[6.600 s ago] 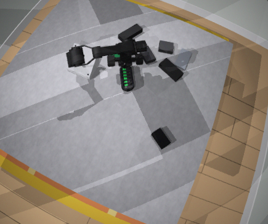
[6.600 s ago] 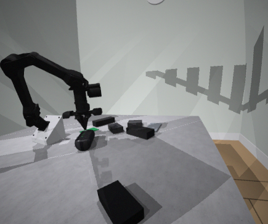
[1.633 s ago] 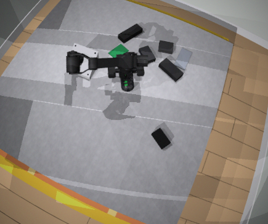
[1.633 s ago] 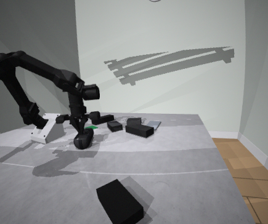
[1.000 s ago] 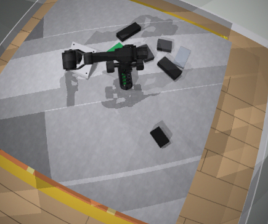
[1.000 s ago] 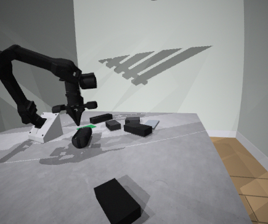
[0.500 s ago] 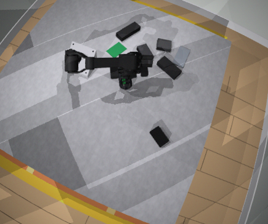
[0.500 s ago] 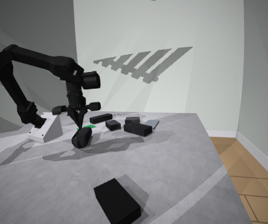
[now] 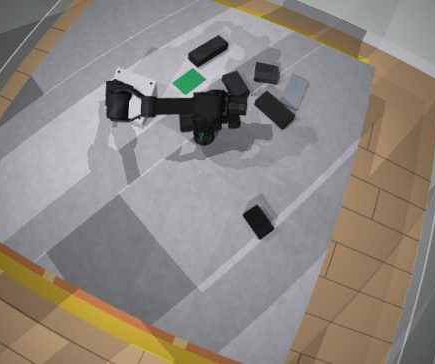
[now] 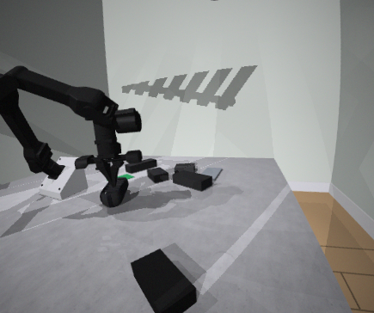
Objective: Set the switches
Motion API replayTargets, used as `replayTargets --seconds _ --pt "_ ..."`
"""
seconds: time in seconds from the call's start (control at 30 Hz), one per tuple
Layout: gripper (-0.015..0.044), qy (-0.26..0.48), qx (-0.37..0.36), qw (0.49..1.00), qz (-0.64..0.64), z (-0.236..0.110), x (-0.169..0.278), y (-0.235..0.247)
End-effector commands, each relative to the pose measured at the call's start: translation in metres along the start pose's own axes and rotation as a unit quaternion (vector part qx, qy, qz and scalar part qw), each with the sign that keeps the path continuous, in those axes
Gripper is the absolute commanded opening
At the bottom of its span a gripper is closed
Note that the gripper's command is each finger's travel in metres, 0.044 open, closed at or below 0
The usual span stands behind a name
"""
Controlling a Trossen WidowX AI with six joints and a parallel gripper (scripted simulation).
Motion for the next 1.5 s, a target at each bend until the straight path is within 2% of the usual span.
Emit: replayTargets --seconds 0.0,0.27,0.93,1.1,1.3,1.47 --pt "0.0000 0.001 -0.005 1.000 -0.005 0.009 -0.001 0.002" --pt "0.0000 0.002 -0.005 1.000 -0.005 0.019 -0.001 0.002" --pt "0.0000 0.002 -0.005 1.000 -0.005 0.020 -0.001 0.002" --pt "0.0000 0.001 -0.005 1.000 -0.005 -0.023 -0.001 0.001" --pt "0.0000 0.001 -0.005 1.000 -0.005 -0.025 -0.004 0.002" --pt "0.0000 -0.001 -0.005 1.000 -0.005 -0.029 -0.051 0.014"
Point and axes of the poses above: the point midway between the two fingers, 35 mm back from their tips, its own z axis out along the fingers, its own y axis across the jaws, x = y × z, the point moved 5 cm from there along -z, back along the fingers, and after that the axes turned 2 degrees about z, right-handed, at the moved point
